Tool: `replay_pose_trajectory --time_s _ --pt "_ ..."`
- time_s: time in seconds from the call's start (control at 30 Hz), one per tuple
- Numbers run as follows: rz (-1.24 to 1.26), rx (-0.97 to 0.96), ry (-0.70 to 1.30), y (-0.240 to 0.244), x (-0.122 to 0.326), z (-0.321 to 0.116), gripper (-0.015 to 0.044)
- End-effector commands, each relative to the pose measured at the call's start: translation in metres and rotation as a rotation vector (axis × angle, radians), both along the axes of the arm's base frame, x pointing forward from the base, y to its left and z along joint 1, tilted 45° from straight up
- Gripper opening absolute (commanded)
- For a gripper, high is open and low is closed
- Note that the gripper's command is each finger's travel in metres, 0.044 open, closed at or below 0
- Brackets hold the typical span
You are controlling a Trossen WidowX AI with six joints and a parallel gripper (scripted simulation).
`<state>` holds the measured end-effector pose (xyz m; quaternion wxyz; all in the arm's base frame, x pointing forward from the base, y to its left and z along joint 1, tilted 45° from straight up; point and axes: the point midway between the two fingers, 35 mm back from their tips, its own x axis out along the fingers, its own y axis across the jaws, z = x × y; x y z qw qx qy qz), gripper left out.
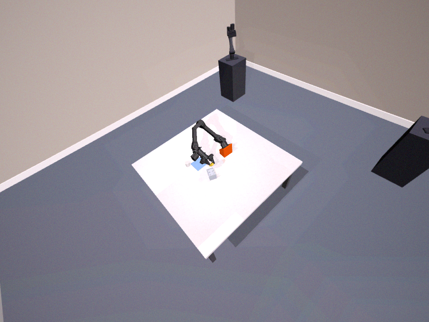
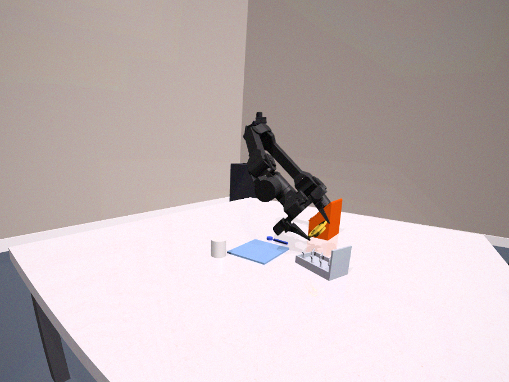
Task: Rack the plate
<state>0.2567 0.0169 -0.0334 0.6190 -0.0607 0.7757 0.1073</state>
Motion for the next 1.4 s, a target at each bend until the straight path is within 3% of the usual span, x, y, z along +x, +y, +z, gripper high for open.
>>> replay_pose_trajectory --time_s 0.0,0.73,1.37 --pt "0.059 0.078 -0.028 -0.001 -0.002 -0.003 0.0" --pt "0.428 0.399 -0.363 -0.021 0.002 -0.014 0.0" --pt "0.792 0.447 -0.783 -0.041 0.003 -0.008 0.0"
